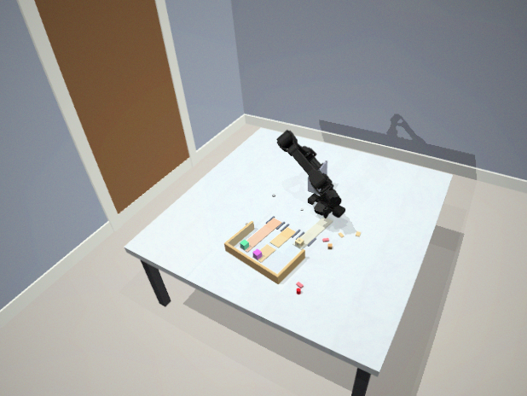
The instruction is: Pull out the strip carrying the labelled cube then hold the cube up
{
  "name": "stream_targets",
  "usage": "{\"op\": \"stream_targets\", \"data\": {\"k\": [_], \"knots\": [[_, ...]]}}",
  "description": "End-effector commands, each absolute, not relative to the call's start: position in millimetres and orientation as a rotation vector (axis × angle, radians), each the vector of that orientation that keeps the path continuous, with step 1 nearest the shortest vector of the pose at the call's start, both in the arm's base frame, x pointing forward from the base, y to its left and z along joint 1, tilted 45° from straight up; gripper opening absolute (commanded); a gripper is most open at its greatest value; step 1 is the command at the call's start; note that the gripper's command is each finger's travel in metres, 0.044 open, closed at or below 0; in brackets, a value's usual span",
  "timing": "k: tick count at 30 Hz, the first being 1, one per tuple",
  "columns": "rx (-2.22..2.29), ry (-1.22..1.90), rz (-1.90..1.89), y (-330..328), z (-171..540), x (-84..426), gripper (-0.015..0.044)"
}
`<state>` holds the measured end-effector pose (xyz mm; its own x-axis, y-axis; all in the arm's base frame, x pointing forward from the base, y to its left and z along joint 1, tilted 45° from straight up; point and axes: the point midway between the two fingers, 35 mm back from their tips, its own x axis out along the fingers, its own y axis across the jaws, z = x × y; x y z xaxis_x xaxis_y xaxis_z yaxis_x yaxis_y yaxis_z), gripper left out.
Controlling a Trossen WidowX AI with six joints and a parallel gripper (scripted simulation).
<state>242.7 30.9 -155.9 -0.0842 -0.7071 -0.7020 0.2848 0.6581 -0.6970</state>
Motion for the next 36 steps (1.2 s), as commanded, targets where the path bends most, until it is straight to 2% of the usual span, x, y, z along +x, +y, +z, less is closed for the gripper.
{"op": "stream_targets", "data": {"k": [1,3,20,36], "knots": [[-0.361,1.428,-0.855,49,-143,250,0.0000],[-0.361,1.428,-0.855,49,-143,250,0.0000],[-0.390,1.443,-0.829,37,-125,319,0.0440],[-0.390,1.441,-0.830,28,-109,380,0.0440]]}}
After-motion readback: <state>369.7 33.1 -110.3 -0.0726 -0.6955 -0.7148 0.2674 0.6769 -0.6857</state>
